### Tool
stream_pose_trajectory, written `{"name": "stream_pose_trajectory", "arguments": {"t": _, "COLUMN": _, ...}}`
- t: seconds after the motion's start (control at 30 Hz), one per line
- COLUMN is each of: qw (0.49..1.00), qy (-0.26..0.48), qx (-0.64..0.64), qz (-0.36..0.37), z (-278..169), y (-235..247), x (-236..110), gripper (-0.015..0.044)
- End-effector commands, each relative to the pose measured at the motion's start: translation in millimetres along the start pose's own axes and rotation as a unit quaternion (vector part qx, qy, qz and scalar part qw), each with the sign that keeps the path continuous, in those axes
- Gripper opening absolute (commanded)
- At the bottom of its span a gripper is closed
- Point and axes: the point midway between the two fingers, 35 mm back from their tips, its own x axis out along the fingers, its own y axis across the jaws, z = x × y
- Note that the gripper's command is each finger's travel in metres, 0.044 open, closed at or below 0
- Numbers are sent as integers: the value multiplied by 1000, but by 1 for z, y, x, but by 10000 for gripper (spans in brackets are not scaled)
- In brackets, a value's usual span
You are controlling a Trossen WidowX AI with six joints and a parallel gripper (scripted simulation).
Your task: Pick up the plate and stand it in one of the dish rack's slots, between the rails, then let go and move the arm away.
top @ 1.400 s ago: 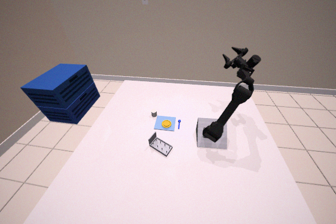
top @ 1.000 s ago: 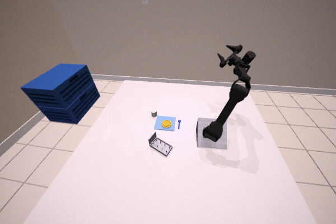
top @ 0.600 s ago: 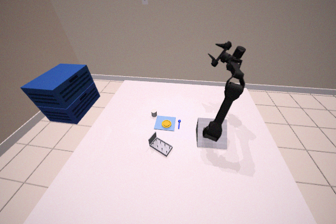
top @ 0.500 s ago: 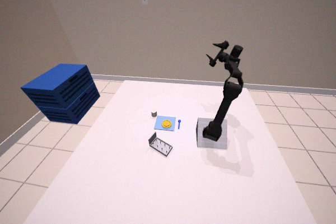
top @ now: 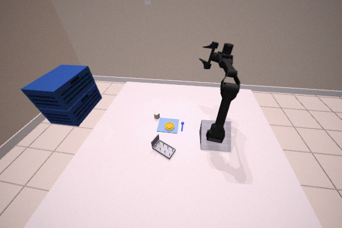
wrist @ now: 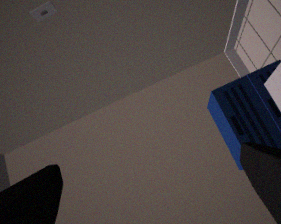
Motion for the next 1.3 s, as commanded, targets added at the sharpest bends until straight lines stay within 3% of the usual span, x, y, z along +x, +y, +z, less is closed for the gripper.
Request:
{"name": "stream_pose_trajectory", "arguments": {"t": 0.0, "qw": 999, "qy": -3, "qx": -44, "qz": -32, "z": -16, "y": -14, "x": 17, "gripper": 400}}
{"name": "stream_pose_trajectory", "arguments": {"t": 0.63, "qw": 953, "qy": 29, "qx": -248, "qz": -170, "z": -89, "y": -79, "x": 68, "gripper": 400}}
{"name": "stream_pose_trajectory", "arguments": {"t": 1.27, "qw": 836, "qy": 119, "qx": -444, "qz": -300, "z": -165, "y": -156, "x": 86, "gripper": 400}}
